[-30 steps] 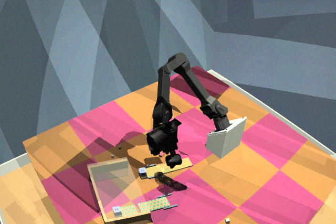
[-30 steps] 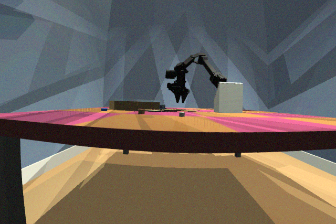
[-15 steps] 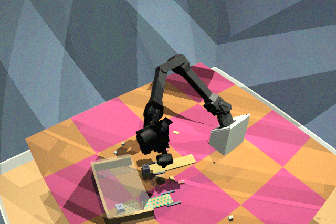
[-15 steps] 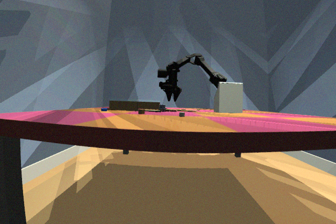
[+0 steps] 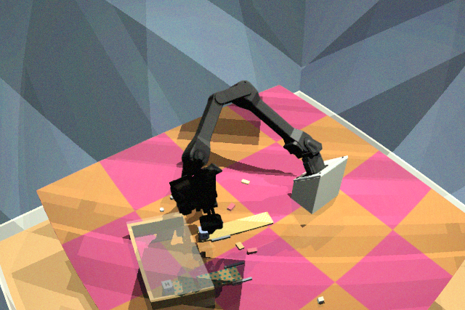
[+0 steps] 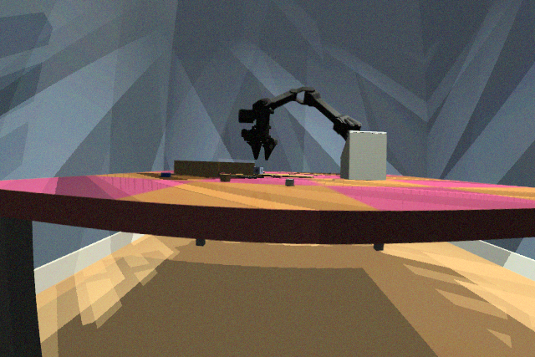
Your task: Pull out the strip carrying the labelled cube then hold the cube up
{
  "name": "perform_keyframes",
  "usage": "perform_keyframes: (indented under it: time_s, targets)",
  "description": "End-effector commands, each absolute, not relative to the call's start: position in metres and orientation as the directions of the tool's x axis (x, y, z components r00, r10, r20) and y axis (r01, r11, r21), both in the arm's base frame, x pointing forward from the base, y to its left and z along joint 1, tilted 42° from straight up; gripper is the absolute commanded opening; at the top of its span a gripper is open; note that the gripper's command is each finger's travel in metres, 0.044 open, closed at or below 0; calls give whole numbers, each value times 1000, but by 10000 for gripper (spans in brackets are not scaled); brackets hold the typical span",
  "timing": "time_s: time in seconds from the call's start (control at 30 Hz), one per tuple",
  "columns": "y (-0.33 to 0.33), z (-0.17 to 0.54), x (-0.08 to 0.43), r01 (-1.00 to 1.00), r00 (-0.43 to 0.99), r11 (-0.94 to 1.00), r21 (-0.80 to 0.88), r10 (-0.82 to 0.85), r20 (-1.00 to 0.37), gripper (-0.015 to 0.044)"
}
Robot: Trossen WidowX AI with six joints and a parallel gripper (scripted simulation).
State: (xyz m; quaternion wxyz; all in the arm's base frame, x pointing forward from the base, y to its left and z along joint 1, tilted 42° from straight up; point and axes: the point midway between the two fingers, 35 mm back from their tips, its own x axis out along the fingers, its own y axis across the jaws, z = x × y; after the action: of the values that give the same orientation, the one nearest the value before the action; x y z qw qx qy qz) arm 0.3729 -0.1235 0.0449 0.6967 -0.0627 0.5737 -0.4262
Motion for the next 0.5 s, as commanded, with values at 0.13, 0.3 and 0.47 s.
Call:
perform_keyframes:
  time_s: [0.13,0.3,0.47]
  targets:
    - [-131,48,385,520,-24,626,-581,-669,-743,361]
    - [-137,42,385,520,-24,626,-581,-669,-743,250]
    - [-142,36,385,520,-24,626,-581,-669,-743,250]
